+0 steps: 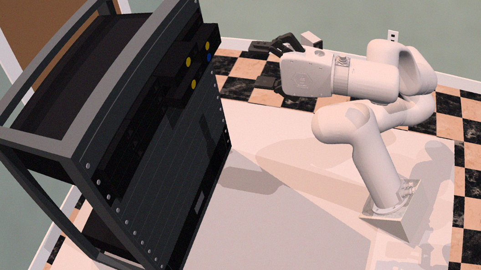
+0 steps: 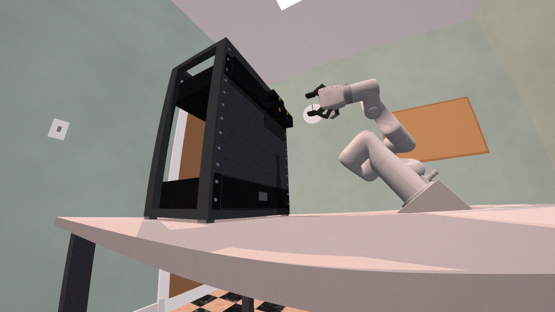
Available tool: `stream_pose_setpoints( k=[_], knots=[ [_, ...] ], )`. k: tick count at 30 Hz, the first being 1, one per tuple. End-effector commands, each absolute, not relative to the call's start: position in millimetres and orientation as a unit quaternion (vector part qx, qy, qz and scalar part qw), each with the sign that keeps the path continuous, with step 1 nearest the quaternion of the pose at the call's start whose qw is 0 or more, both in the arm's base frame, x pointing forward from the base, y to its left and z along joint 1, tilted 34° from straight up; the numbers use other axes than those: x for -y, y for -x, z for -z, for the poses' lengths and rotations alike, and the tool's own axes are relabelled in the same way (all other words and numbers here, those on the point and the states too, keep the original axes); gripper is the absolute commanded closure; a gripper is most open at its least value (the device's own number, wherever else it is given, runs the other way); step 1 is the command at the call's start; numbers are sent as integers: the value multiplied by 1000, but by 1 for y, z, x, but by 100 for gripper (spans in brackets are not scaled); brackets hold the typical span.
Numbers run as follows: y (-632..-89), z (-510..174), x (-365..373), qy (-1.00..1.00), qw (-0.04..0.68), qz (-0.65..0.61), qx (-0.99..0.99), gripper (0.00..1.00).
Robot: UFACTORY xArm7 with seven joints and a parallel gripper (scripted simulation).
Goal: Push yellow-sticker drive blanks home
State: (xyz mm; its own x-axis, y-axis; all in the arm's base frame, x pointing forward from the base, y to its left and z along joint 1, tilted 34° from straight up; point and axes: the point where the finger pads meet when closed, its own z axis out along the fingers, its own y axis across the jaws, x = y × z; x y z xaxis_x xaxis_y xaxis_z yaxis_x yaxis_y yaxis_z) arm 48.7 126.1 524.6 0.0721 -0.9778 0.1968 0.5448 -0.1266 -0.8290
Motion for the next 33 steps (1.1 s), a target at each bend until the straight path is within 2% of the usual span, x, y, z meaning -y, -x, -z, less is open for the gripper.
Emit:
stream_pose_setpoints(
  k=[1, 15, 33],
  knots=[
    [-48, -525, -126, 410, 607, 628, -263, 0],
    [-51, -527, -130, 410, 607, 628, -263, 0],
    [-96, -555, -182, 410, 607, 628, -263, 0]
  ],
)
